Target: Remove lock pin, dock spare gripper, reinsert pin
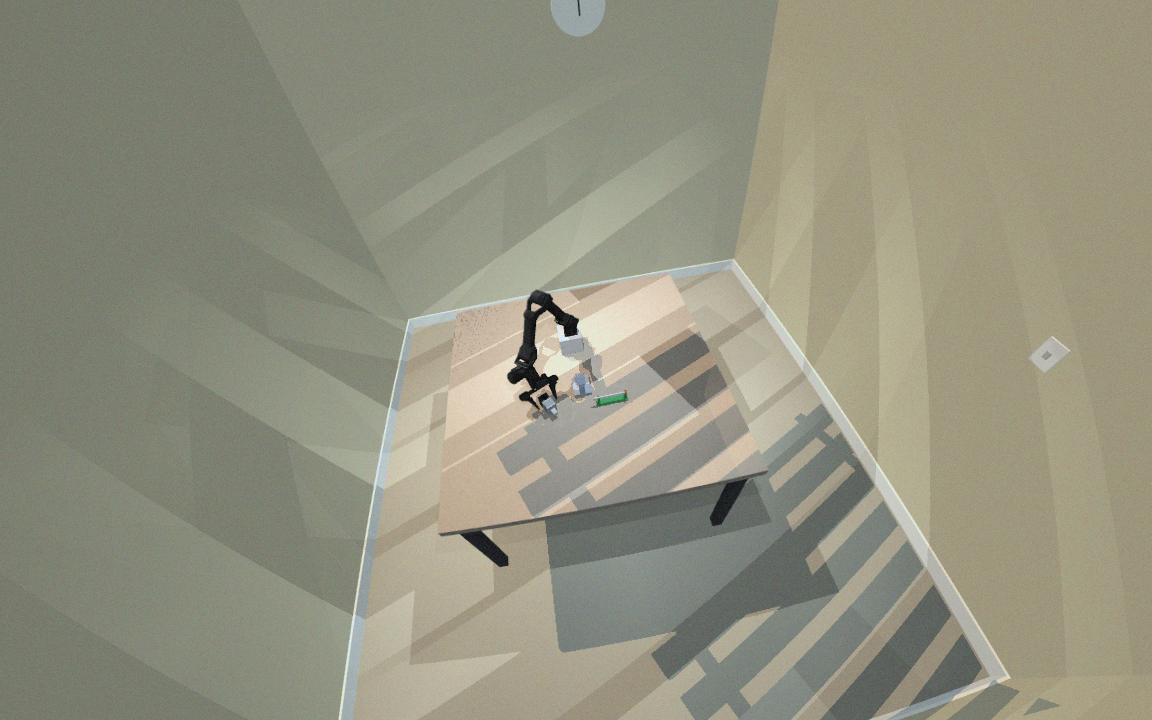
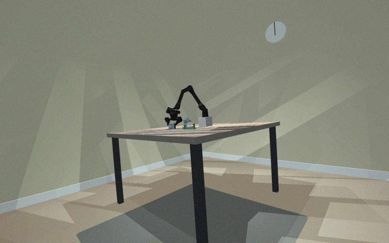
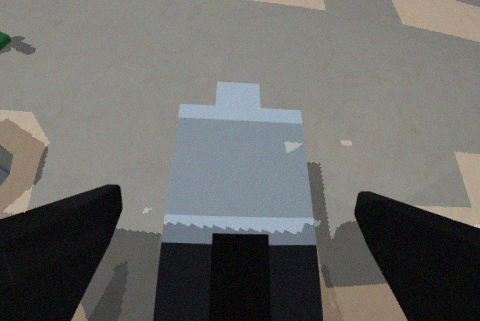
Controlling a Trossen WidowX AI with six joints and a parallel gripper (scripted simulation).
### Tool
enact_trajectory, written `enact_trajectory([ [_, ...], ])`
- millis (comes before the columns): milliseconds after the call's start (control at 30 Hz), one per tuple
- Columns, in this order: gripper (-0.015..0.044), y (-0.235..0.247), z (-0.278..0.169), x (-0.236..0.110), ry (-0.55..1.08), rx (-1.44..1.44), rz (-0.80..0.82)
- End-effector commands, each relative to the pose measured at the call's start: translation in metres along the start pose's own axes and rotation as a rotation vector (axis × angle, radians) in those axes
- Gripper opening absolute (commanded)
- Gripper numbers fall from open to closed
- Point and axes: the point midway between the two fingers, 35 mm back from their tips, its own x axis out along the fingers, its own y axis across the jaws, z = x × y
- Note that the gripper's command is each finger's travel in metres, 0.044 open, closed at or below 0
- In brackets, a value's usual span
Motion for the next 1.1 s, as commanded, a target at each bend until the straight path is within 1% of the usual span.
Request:
enact_trajectory([
  [0,0.044,0.0014,-0.0065,0.0055,0.005,0.008,0.004],
  [367,0.044,0.0022,-0.0141,0.0127,0.005,0.008,0.004],
  [667,0.0204,0.0022,-0.0141,0.0127,0.005,0.008,0.004],
  [900,0.0157,0.0022,-0.0141,0.0127,0.005,0.008,0.004],
  [1067,0.0026,0.0007,-0.0089,0.0083,0.005,0.008,0.004],
])
